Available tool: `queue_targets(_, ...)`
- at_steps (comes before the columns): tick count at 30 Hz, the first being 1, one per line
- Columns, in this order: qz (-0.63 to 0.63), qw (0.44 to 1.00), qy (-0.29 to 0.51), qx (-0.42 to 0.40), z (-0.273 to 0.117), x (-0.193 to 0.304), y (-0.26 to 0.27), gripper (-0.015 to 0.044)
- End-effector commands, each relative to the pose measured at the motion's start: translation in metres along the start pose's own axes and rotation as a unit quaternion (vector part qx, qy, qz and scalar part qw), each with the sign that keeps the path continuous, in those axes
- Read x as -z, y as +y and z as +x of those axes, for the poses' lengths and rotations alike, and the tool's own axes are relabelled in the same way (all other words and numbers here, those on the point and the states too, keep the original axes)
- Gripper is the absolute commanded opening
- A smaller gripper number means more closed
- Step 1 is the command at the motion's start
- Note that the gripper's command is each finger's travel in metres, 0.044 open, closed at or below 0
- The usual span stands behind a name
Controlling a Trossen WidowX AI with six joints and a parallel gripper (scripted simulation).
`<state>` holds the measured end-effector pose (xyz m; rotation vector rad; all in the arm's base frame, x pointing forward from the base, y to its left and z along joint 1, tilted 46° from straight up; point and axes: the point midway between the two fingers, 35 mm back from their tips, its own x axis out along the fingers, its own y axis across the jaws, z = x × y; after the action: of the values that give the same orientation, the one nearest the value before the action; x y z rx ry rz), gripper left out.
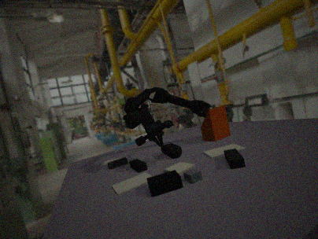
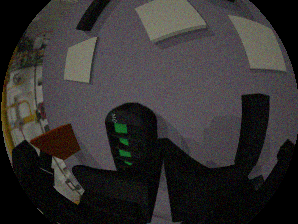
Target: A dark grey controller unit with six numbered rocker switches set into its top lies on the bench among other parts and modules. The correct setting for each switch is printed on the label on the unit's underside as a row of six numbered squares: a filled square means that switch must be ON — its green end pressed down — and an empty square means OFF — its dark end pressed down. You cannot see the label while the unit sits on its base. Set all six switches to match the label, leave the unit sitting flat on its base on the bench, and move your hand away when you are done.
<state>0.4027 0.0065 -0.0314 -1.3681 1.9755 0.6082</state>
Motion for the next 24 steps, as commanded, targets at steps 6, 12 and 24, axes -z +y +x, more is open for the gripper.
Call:
queue_targets(6, 0.000, 1.000, 0.007, 0.008, -0.001, -0.002, 0.004, 0.0053)
queue_targets(12, 0.002, 0.994, 0.061, 0.092, -0.011, -0.009, 0.044, 0.0210)
queue_targets(24, 0.005, 0.985, 0.085, 0.148, -0.012, -0.009, 0.068, 0.0440)
